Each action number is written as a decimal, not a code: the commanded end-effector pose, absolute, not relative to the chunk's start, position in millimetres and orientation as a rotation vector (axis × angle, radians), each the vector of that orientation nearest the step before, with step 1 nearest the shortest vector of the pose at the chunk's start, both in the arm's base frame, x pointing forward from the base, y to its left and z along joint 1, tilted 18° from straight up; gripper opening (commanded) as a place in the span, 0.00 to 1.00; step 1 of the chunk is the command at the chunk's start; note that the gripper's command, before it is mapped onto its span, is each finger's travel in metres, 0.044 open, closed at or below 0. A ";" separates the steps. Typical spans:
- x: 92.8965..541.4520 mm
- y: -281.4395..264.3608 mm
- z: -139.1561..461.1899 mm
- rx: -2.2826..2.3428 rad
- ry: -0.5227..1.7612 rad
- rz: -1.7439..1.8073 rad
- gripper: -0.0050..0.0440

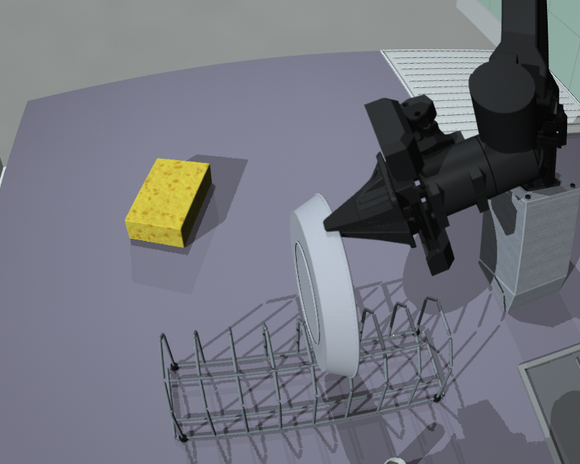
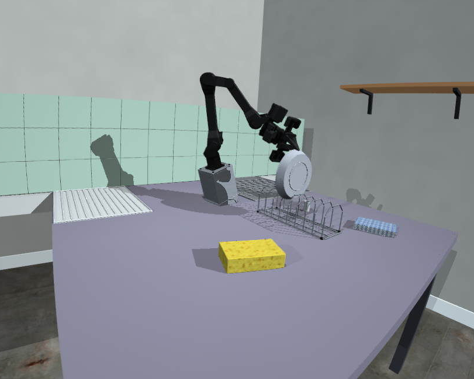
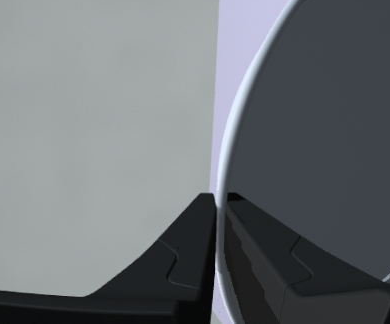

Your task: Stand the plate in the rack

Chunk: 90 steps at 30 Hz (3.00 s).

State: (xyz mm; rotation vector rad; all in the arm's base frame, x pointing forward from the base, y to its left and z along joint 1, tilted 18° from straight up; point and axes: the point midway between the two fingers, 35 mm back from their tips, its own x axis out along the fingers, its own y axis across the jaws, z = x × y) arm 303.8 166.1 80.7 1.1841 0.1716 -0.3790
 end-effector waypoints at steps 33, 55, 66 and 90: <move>304.5 160.3 67.0 1.182 0.167 -0.379 0.10; 304.9 157.1 58.7 1.183 0.168 -0.378 0.10; 304.9 155.1 53.9 1.183 0.168 -0.378 0.10; 304.7 151.7 44.7 1.183 0.169 -0.379 0.10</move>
